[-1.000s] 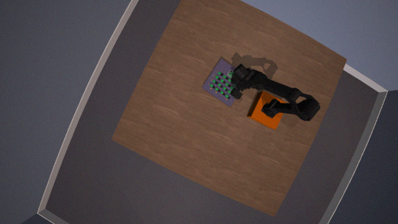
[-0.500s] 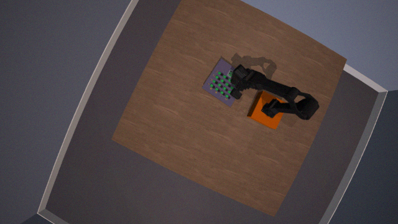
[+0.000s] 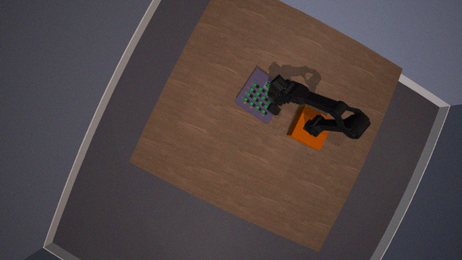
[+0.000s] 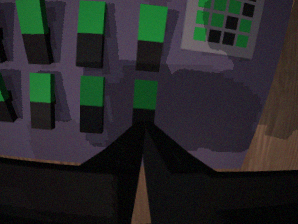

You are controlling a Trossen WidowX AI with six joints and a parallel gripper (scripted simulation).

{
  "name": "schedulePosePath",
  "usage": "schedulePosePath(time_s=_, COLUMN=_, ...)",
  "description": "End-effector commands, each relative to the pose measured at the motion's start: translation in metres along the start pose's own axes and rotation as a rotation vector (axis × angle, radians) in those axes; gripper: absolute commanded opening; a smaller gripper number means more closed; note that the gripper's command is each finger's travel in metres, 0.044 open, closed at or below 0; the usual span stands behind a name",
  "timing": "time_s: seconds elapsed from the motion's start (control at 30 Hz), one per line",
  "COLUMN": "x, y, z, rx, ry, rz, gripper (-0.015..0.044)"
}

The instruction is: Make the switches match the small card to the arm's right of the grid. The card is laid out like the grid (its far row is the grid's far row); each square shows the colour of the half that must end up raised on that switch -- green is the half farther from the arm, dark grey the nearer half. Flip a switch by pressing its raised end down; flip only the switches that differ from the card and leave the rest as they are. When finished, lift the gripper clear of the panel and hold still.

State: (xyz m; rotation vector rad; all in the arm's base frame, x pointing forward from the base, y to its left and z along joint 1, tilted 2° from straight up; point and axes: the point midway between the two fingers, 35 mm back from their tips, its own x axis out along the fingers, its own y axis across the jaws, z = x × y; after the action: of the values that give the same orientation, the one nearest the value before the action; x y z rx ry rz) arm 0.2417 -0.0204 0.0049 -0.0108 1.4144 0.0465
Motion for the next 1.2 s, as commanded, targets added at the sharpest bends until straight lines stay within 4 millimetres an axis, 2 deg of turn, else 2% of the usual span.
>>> schedulePosePath(time_s=0.0, x=0.0006, y=0.0004, z=0.0007, rx=-0.001, ry=-0.003, rz=0.002, gripper=0.0)
schedulePosePath(time_s=1.17, x=0.0053, y=0.0005, z=0.0005, rx=-0.001, ry=-0.003, rz=0.003, gripper=0.0)
